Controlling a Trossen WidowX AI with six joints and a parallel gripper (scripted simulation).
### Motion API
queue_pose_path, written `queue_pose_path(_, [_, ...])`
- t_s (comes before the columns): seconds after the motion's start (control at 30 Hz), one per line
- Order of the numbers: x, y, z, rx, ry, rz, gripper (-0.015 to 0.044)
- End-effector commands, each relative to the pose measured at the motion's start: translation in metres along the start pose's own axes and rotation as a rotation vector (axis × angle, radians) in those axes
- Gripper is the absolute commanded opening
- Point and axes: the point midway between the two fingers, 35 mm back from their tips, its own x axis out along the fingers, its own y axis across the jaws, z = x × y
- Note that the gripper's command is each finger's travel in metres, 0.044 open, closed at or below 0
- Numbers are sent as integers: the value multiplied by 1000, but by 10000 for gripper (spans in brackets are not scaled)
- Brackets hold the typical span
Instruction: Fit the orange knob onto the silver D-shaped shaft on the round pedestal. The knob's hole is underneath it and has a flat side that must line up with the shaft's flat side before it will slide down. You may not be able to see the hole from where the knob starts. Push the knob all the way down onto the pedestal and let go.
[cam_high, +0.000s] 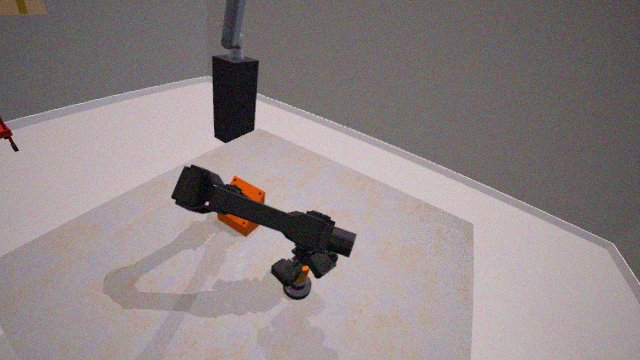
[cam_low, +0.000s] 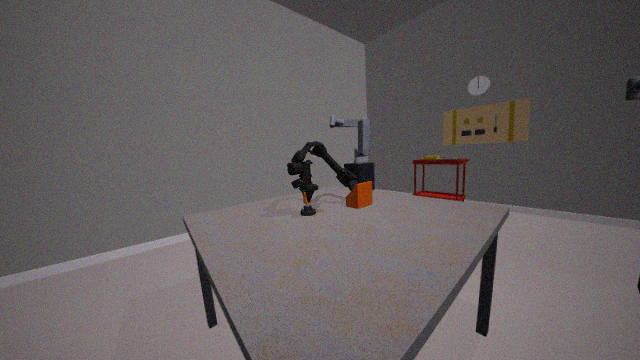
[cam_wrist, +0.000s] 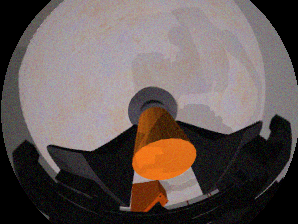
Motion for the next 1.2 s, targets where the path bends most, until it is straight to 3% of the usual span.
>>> queue_pose_path(0.0, [-1,-1,-1,-2,-2,0,0])
queue_pose_path(0.7, [-2,0,0,-2,-2,0,0])
queue_pose_path(0.93, [-2,1,2,-201,-2,0,0])
queue_pose_path(1.17, [0,0,1,-211,-2,0,0])
